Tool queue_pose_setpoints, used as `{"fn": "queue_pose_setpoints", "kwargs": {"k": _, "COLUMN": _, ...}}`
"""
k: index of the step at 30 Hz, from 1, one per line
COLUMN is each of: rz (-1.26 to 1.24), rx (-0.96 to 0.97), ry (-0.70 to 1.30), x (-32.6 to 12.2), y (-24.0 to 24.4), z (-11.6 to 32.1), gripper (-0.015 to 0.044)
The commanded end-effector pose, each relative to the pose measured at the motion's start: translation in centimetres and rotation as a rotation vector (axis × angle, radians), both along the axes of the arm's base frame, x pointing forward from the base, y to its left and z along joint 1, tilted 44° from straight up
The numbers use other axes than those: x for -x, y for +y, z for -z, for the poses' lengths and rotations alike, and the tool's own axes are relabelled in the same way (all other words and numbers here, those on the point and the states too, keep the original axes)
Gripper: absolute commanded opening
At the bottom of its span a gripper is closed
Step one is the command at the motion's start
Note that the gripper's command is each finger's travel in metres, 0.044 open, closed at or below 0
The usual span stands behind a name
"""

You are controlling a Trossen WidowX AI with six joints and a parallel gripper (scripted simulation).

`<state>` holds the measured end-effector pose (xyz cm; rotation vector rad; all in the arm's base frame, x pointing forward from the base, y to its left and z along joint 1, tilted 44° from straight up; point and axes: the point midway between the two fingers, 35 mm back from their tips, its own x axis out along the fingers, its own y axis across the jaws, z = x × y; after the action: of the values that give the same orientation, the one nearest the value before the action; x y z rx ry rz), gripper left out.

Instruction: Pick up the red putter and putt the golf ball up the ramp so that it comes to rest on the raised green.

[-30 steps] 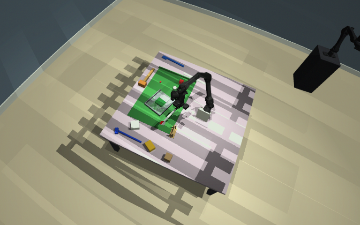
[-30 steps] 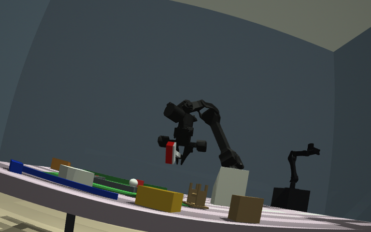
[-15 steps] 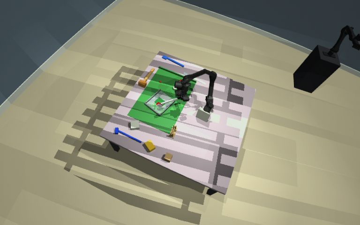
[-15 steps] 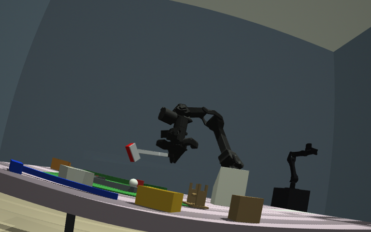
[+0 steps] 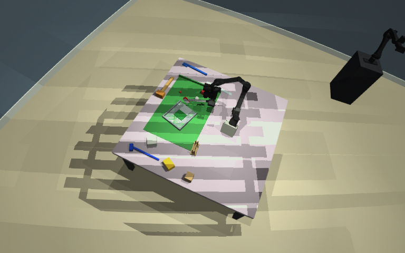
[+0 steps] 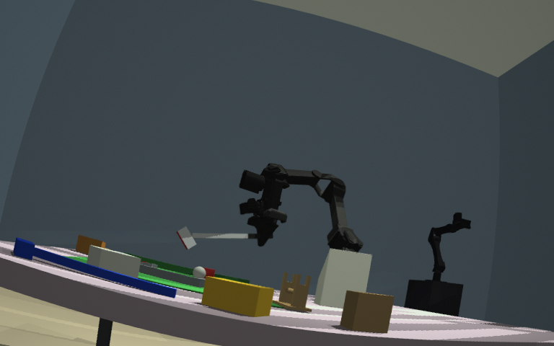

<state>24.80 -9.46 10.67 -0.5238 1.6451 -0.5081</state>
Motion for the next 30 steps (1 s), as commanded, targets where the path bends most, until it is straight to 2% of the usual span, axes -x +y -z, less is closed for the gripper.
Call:
{"fn": "queue_pose_setpoints", "kwargs": {"k": 1, "rz": 0.121, "rx": 0.048, "ry": -0.078, "x": 1.6, "y": -1.6, "z": -1.8, "gripper": 0.0}}
{"fn": "queue_pose_setpoints", "kwargs": {"k": 12, "rz": 0.394, "rx": 0.165, "ry": -0.26, "x": 5.9, "y": -4.7, "z": -5.6, "gripper": 0.0}}
{"fn": "queue_pose_setpoints", "kwargs": {"k": 30, "rz": 0.394, "rx": 0.167, "ry": -0.261, "x": 6.6, "y": -7.4, "z": -2.7, "gripper": 0.0}}
